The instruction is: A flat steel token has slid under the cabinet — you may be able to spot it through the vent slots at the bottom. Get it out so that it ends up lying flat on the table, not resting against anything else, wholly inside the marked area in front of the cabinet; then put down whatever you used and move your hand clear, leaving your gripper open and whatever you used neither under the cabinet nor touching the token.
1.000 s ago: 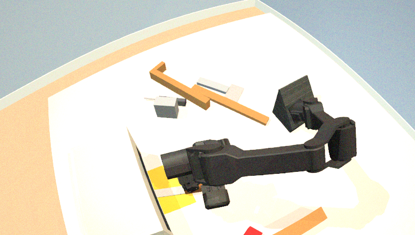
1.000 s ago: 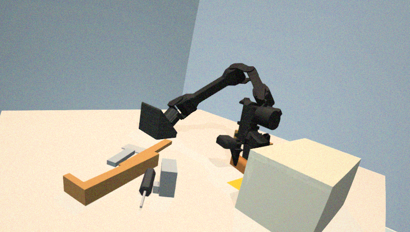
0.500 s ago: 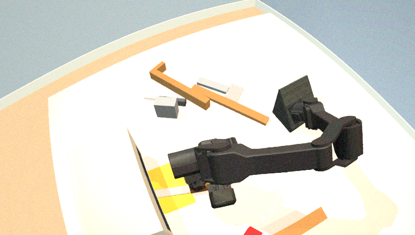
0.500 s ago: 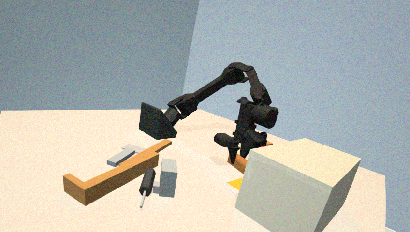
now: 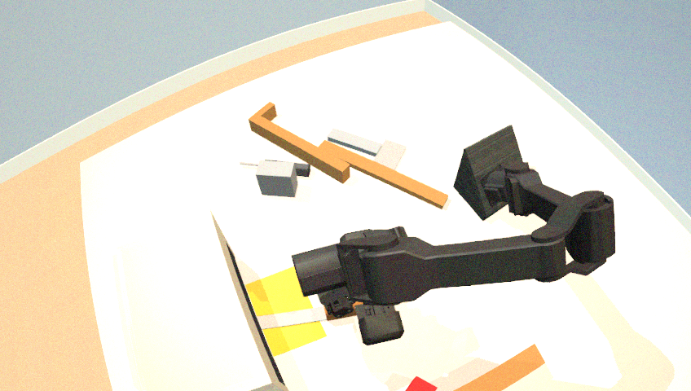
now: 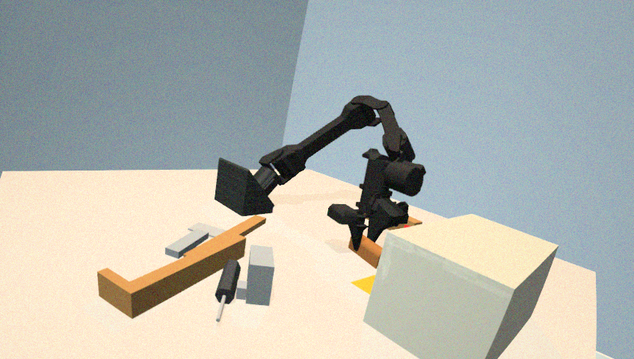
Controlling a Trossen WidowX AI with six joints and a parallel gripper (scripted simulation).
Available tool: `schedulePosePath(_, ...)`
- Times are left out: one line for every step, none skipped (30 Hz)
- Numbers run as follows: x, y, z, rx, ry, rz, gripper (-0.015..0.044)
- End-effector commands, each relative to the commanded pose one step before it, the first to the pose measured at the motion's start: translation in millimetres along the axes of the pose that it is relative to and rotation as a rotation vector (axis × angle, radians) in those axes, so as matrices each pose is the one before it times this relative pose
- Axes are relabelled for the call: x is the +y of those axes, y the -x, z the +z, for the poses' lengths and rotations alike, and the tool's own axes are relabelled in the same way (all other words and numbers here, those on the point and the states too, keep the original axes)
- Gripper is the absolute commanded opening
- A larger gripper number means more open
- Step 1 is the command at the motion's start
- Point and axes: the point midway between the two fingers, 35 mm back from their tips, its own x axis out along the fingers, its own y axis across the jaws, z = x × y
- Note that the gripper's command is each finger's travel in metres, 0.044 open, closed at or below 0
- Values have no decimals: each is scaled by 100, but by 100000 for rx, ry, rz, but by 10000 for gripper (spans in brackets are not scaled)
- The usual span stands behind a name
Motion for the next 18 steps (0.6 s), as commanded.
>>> schedulePosePath(-34, -74, -474, 316, -357, -4, 0)
schedulePosePath(5, -1, -109, 5, -5, 0, 0)
schedulePosePath(5, -1, -109, 5, -5, 0, 0)
schedulePosePath(5, -1, -109, 5, -5, 0, 0)
schedulePosePath(5, -1, -109, 5, -5, 0, 0)
schedulePosePath(5, -1, -109, 5, -5, 0, 0)
schedulePosePath(5, -1, -109, 5, -5, 0, 0)
schedulePosePath(5, -1, -115, 6, -5, 0, 0)
schedulePosePath(5, -1, -115, 6, -5, 0, 0)
schedulePosePath(5, -1, -115, 6, -5, 0, 0)
schedulePosePath(5, -1, -115, 6, -5, 0, 0)
schedulePosePath(5, -1, -115, 6, -5, 0, 0)
schedulePosePath(5, -1, -115, 6, -5, 0, 0)
schedulePosePath(5, -1, -115, 6, -5, 0, 0)
schedulePosePath(5, -1, -115, 6, -5, 0, 0)
schedulePosePath(5, -1, -115, 6, -5, 0, 0)
schedulePosePath(5, -1, -115, 6, -5, 0, 0)
schedulePosePath(5, -1, -115, 6, -5, 0, 0)
